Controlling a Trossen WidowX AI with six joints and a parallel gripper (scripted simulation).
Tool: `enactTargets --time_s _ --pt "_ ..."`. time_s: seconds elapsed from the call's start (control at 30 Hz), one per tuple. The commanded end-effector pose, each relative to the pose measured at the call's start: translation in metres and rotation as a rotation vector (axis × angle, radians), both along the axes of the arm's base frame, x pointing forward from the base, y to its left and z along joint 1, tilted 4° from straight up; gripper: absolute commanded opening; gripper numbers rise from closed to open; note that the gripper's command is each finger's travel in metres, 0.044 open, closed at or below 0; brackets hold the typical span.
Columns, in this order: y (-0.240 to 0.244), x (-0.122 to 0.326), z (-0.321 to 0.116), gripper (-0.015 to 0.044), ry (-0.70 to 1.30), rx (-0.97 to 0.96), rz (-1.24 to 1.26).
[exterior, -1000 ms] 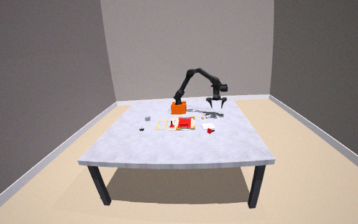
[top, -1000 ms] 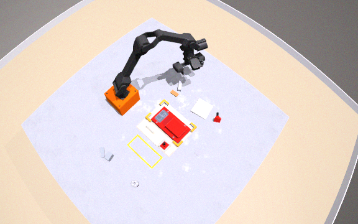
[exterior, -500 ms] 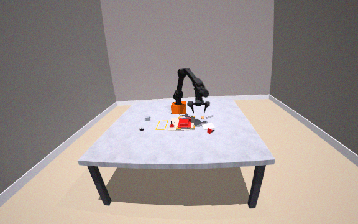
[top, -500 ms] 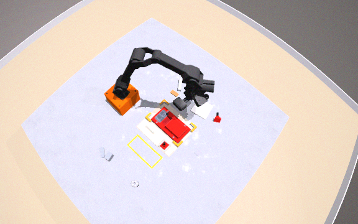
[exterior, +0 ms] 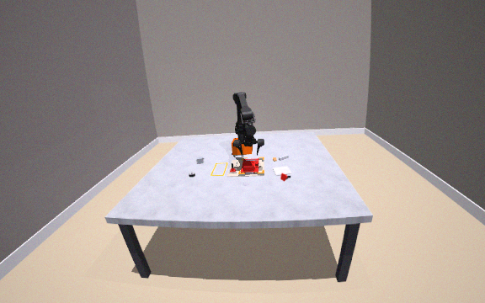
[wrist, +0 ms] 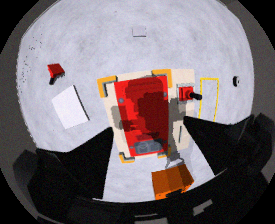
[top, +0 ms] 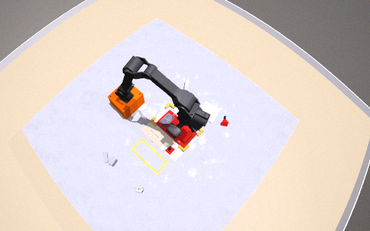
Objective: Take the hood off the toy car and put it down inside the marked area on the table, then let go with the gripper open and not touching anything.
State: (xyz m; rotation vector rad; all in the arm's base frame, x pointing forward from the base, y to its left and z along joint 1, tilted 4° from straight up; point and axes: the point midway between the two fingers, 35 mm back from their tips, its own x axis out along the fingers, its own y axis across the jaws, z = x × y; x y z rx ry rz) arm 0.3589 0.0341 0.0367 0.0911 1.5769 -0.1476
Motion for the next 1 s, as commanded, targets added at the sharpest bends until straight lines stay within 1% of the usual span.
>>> enactTargets --time_s 0.0,0.97 --pt "-0.002 -0.004 -0.002 0.044 0.013 0.005 0.014" --pt "-0.004 -0.004 -0.029 0.044 0.013 0.005 0.014"
